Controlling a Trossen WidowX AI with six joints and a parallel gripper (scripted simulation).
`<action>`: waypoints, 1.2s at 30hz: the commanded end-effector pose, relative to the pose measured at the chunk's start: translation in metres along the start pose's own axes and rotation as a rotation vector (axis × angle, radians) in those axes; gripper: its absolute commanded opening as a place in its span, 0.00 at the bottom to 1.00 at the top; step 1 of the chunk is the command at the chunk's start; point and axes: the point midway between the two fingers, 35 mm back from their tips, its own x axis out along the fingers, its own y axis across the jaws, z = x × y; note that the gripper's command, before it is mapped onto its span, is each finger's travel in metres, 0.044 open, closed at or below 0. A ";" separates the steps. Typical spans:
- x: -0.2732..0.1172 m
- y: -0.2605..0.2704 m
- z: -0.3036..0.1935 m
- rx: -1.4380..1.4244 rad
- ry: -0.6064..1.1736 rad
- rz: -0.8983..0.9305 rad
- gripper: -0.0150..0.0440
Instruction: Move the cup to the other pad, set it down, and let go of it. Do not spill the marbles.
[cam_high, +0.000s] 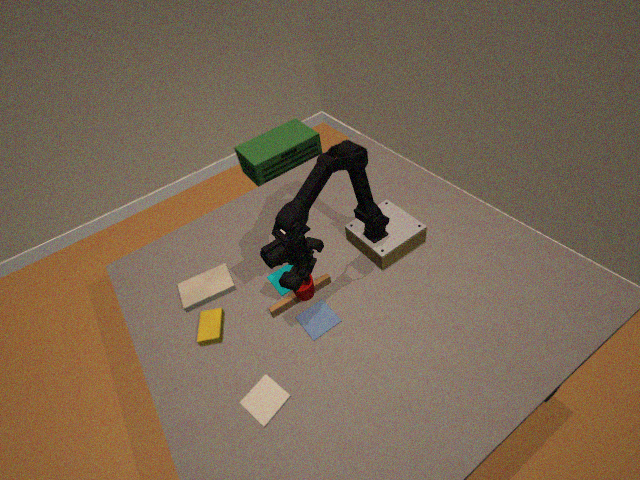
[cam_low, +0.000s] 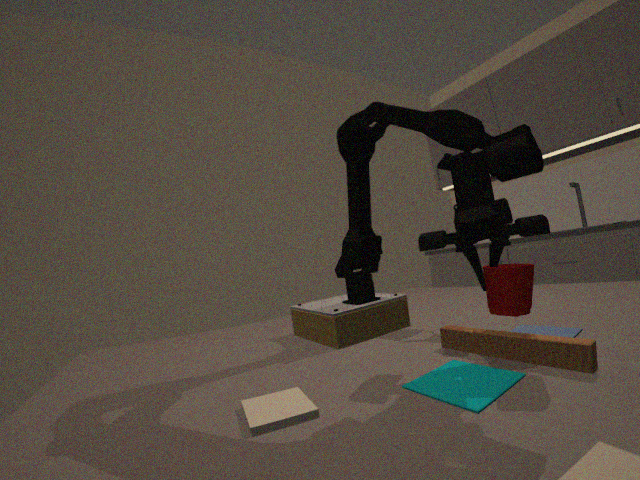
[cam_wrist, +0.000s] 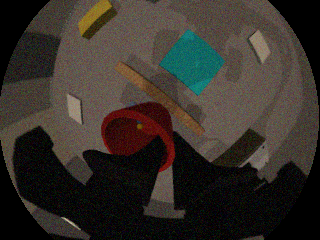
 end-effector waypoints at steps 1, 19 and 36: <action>-0.002 -0.005 0.009 -0.006 -0.005 0.007 0.25; -0.002 -0.025 0.042 -0.006 -0.008 0.005 0.25; -0.005 -0.044 0.074 -0.006 -0.011 0.003 0.25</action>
